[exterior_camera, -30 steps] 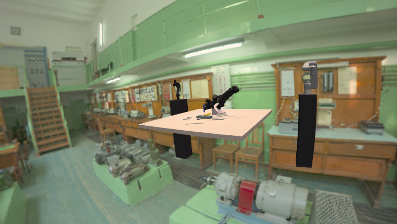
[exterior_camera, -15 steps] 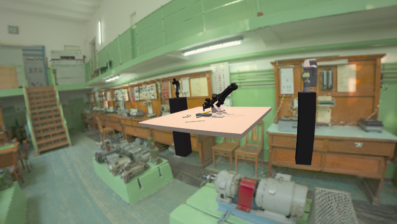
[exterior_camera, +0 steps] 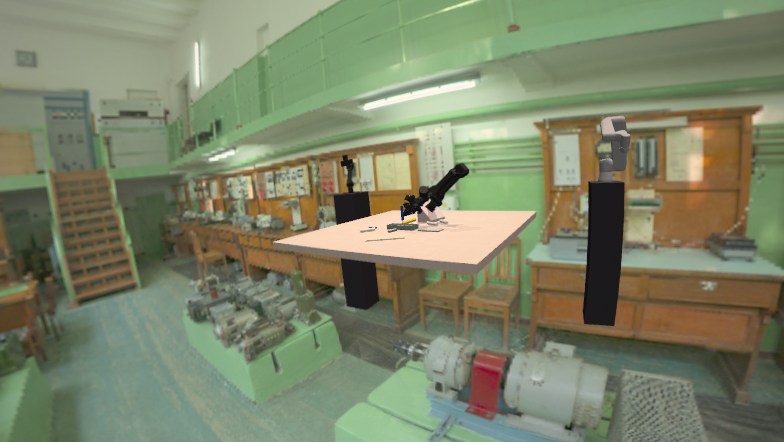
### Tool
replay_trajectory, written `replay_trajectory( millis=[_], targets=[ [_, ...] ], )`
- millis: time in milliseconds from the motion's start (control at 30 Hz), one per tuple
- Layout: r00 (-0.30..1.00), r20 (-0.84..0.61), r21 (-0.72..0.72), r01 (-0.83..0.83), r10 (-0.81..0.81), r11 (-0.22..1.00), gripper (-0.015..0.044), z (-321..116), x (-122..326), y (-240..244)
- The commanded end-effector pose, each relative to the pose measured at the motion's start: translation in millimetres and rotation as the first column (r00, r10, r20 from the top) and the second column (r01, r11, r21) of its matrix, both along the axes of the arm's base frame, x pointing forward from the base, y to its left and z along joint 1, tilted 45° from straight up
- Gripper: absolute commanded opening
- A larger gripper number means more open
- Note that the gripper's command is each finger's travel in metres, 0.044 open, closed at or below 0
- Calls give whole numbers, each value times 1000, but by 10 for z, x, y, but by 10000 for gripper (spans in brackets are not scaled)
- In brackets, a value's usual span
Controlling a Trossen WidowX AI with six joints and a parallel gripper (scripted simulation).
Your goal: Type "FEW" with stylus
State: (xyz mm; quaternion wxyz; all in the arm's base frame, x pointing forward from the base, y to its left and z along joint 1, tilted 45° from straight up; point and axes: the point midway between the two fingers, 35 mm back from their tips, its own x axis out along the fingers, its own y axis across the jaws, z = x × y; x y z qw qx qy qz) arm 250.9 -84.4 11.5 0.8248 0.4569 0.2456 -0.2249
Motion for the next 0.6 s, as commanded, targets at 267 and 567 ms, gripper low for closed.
replay_trajectory(
  millis=[267, 567],
  targets=[
    [1000, -3, 3, 6, -6, 1000, 81, -49, -1, 38],
    [1000, -3, 4, 6, -6, 1000, 81, -75, 6, 63]
  ],
)
